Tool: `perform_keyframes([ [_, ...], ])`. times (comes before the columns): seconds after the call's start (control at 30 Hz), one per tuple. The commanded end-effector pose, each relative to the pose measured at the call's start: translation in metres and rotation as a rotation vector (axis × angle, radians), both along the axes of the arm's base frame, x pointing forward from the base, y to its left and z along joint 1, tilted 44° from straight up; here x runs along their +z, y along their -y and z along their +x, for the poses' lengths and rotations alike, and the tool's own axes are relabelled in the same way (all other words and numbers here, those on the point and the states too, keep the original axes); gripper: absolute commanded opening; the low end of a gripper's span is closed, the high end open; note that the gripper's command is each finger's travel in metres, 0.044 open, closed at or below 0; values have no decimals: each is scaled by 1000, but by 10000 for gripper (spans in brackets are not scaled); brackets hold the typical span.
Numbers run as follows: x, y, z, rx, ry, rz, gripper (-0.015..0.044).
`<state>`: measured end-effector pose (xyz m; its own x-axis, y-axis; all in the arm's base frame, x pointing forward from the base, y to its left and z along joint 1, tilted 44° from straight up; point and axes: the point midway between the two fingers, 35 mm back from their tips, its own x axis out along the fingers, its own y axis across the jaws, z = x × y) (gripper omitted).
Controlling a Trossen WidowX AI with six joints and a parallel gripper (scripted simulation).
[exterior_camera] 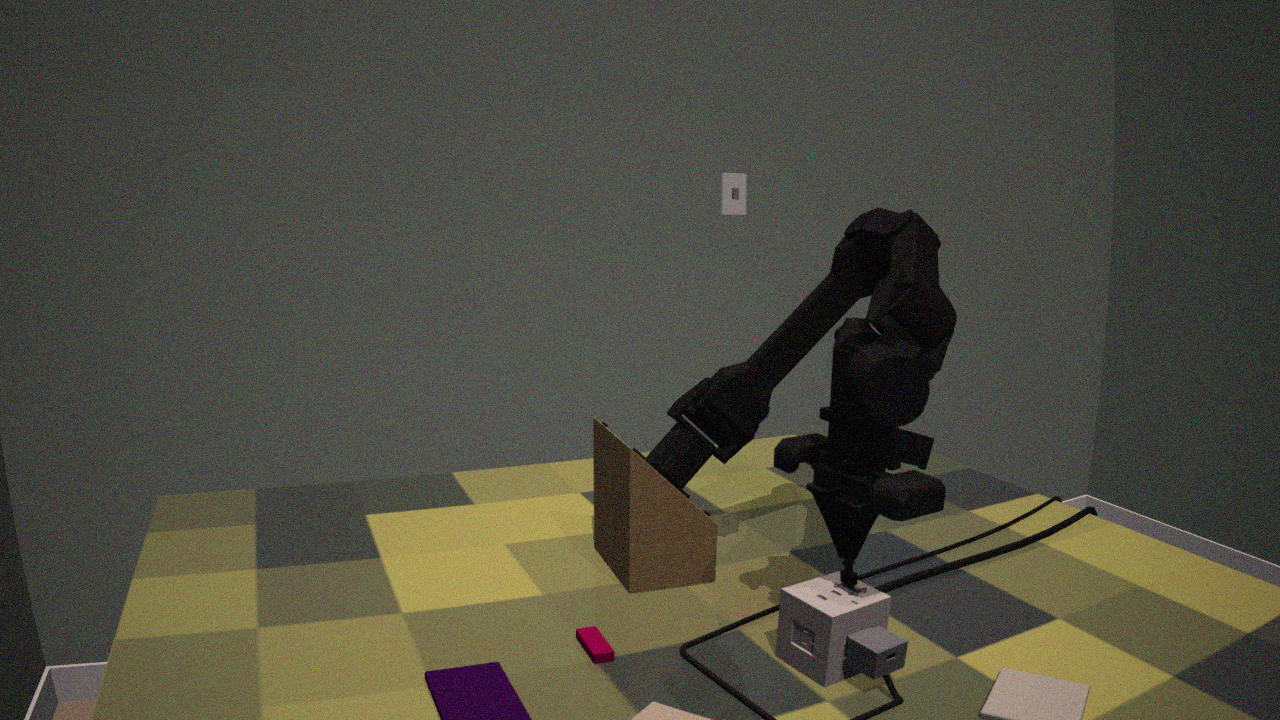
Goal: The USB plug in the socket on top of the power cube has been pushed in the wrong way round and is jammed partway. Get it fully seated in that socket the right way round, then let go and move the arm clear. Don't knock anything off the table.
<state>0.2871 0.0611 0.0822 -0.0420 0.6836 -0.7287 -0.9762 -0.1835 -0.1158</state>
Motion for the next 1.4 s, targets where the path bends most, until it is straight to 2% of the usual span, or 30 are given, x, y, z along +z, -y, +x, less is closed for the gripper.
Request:
perform_keyframes([
  [0.0, 0, 0, 0, 0, 0, 0, 0],
  [1.37, 13, 12, 1, 0, 0, -1, 0],
])
